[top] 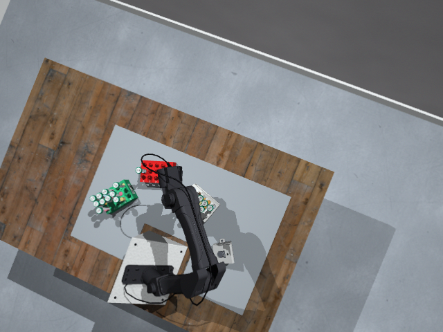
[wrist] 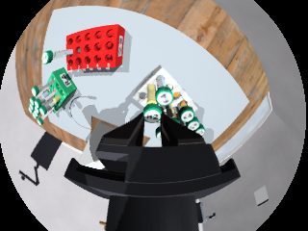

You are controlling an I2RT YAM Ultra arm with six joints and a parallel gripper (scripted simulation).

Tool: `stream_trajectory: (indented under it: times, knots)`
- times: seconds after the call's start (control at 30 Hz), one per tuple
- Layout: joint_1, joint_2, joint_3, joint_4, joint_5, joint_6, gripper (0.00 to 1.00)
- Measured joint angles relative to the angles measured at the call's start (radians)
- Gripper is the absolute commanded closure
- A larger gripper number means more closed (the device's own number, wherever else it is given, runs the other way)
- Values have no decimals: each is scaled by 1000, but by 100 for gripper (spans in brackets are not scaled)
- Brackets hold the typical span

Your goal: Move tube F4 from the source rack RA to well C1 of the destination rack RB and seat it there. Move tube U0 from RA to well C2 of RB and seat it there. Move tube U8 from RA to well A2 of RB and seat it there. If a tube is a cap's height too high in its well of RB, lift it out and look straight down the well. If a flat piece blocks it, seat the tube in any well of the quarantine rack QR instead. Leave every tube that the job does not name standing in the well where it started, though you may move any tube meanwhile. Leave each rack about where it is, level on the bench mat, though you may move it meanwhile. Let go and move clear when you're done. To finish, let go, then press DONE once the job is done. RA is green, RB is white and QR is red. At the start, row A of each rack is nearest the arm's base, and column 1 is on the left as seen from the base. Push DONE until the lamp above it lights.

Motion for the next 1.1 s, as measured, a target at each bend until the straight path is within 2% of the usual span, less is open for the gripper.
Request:
stream_trajectory:
  times: [1.1]
  knots:
    - [-5,-9,-28,31,7,-21,100]
